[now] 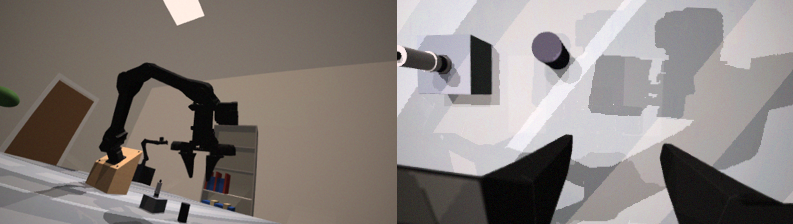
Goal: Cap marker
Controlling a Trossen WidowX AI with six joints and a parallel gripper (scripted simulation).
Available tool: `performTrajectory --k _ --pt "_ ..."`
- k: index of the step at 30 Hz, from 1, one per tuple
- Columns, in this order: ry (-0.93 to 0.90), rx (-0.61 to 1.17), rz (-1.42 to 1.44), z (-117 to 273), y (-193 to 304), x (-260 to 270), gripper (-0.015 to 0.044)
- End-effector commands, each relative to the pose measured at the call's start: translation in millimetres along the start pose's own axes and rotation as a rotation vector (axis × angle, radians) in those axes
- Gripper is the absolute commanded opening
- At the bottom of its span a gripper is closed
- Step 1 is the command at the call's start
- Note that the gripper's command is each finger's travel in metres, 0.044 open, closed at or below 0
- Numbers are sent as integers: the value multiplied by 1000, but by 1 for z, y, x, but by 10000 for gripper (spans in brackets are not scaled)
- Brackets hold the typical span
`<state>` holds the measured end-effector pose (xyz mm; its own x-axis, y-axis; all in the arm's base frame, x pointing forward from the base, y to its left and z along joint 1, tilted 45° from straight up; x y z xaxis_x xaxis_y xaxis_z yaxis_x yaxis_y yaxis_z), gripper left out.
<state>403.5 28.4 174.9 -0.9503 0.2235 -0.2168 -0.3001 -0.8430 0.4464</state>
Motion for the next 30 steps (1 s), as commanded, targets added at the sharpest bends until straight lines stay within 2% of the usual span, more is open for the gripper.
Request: performTrajectory --k 1,23,30 --pt "19 103 -645 -14 -38 25 247" --pt "255 163 -1799 -34 -89 73 247" --pt "265 159 -1840 -34 -90 74 247"
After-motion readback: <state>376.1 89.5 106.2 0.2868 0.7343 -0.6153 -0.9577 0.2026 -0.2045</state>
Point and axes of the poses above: the point midway between the two fingers, 35 mm back from their tips, its own z axis back along the fingers, its own x axis across the jaws, y = z × x, the point moved 10 cm from there along z, back along the fingers, and after that the axes turned 8 degrees about -z, right-handed, at the moved point
